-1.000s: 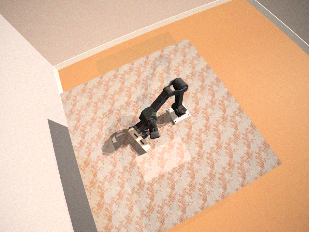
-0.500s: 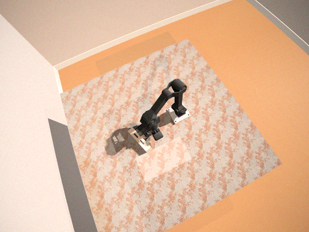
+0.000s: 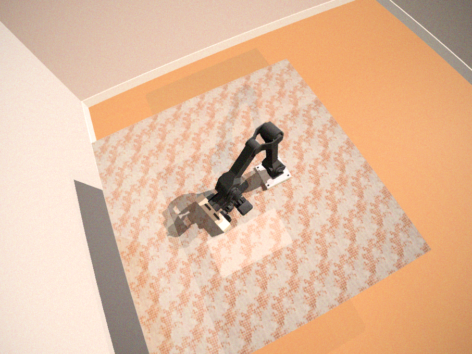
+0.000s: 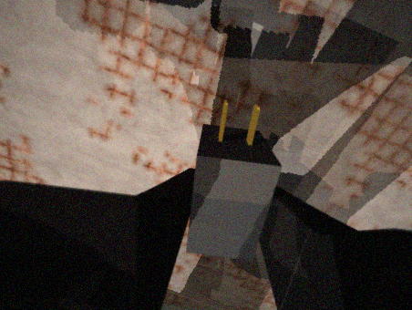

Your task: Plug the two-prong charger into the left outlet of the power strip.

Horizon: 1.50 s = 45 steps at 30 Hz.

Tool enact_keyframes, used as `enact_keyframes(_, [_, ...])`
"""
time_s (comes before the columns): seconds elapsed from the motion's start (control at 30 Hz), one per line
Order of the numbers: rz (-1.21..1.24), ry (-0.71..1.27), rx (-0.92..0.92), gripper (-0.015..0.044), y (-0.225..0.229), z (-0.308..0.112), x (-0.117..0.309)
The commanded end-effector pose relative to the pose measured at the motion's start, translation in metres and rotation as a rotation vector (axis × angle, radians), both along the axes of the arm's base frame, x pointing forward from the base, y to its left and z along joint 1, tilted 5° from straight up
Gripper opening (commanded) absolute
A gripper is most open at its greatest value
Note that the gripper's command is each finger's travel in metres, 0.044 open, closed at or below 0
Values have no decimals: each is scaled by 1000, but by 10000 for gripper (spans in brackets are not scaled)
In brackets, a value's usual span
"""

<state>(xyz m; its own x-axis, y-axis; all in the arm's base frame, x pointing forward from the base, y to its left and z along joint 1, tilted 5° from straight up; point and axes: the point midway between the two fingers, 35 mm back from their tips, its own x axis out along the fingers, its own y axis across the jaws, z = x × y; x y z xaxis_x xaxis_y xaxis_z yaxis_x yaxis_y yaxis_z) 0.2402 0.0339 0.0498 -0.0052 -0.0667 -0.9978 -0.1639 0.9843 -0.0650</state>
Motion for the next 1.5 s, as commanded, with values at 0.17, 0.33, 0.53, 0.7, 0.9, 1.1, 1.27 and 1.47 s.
enact_keyframes(0.17, [26, -8, -4, 0, 4, 2, 12])
enact_keyframes(0.33, [34, -8, -4, 0, 6, 2, 18])
enact_keyframes(0.53, [43, -8, -4, 0, 8, 2, 25])
enact_keyframes(0.7, [50, -8, -5, 0, 9, 2, 31])
enact_keyframes(0.9, [59, -7, -5, 0, 11, 2, 38])
enact_keyframes(1.1, [68, -7, -6, 0, 13, 2, 45])
enact_keyframes(1.27, [73, -7, -6, 0, 14, 2, 49])
enact_keyframes(1.47, [73, -7, -6, 0, 14, 2, 49])
